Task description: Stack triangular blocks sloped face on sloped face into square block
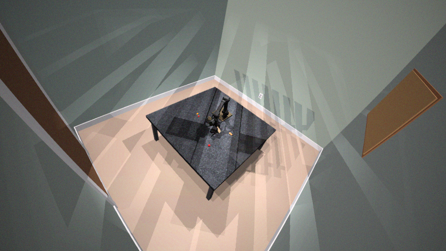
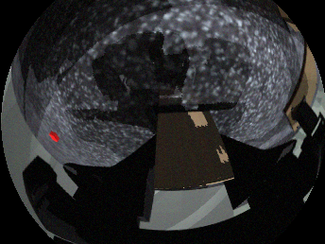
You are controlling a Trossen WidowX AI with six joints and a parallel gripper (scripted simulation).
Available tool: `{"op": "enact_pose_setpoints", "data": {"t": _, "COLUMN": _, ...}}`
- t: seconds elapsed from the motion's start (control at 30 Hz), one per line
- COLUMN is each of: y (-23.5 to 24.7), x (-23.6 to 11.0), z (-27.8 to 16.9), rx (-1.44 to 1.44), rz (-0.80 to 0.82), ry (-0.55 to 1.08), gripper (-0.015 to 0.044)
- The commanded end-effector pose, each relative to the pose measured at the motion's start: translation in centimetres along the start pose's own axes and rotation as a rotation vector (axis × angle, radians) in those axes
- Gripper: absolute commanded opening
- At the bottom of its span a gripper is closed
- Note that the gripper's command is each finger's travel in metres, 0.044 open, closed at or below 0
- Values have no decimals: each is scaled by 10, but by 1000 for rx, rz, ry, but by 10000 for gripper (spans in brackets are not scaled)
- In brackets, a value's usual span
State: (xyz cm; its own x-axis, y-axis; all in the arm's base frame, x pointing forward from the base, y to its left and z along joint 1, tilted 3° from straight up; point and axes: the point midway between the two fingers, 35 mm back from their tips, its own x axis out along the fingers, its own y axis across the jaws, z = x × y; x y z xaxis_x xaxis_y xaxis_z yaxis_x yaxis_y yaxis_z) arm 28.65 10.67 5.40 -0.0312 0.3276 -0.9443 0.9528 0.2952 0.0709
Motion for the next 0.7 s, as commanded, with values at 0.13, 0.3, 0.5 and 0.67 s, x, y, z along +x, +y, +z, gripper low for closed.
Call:
{"op": "enact_pose_setpoints", "data": {"t": 0.13, "y": 0, "x": -6, "z": -13, "rx": -4, "rz": 4, "ry": -200, "gripper": 0}}
{"op": "enact_pose_setpoints", "data": {"t": 0.3, "y": 0, "x": -8, "z": -22, "rx": -4, "rz": 4, "ry": -328, "gripper": 0}}
{"op": "enact_pose_setpoints", "data": {"t": 0.5, "y": 0, "x": -8, "z": -33, "rx": -4, "rz": 3, "ry": -482, "gripper": 0}}
{"op": "enact_pose_setpoints", "data": {"t": 0.67, "y": 0, "x": -8, "z": -42, "rx": -4, "rz": 3, "ry": -610, "gripper": 0}}
